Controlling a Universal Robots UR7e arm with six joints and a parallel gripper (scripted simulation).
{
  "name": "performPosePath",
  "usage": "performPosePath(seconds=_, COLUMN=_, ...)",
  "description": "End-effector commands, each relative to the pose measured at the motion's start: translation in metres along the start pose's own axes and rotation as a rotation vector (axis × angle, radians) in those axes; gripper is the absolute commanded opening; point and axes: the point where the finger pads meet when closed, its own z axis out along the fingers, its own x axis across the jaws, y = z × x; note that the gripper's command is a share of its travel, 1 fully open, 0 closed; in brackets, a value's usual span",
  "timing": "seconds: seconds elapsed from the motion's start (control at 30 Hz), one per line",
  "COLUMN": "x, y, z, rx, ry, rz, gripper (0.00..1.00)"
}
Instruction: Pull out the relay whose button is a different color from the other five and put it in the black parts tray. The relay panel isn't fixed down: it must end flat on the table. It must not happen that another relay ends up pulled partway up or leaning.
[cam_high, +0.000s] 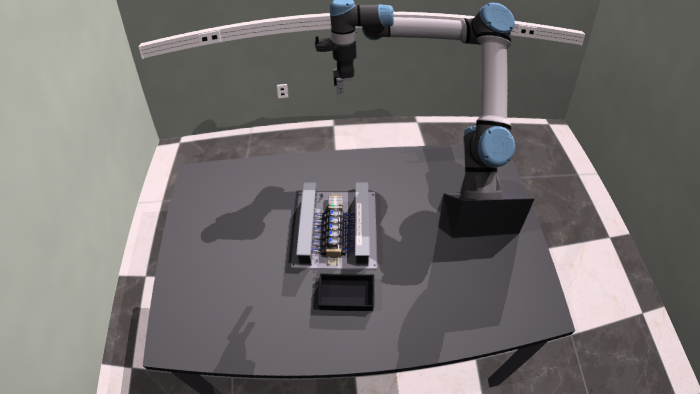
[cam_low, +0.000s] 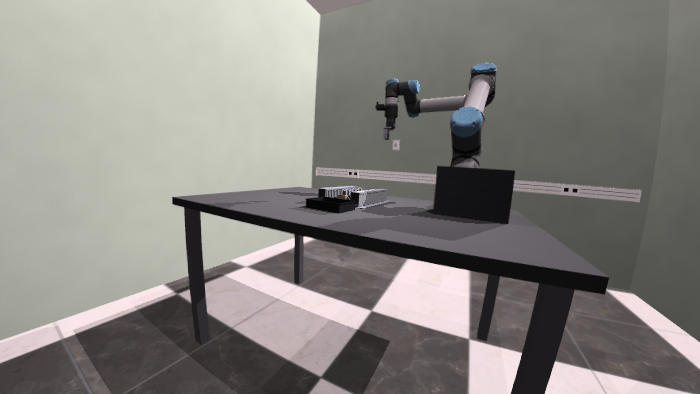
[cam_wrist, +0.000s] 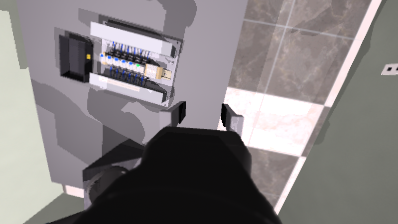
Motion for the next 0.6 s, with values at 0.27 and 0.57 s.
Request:
performPosePath(seconds=0.27, x=0.0002, y=-0.0001, z=-0.0004, rx=0.001, ry=0.0, rz=0.0, gripper=1.0)
performPosePath(seconds=0.57, x=0.0002, y=-0.0001, z=-0.0004, rx=0.001, ry=0.0, rz=0.0, gripper=0.98)
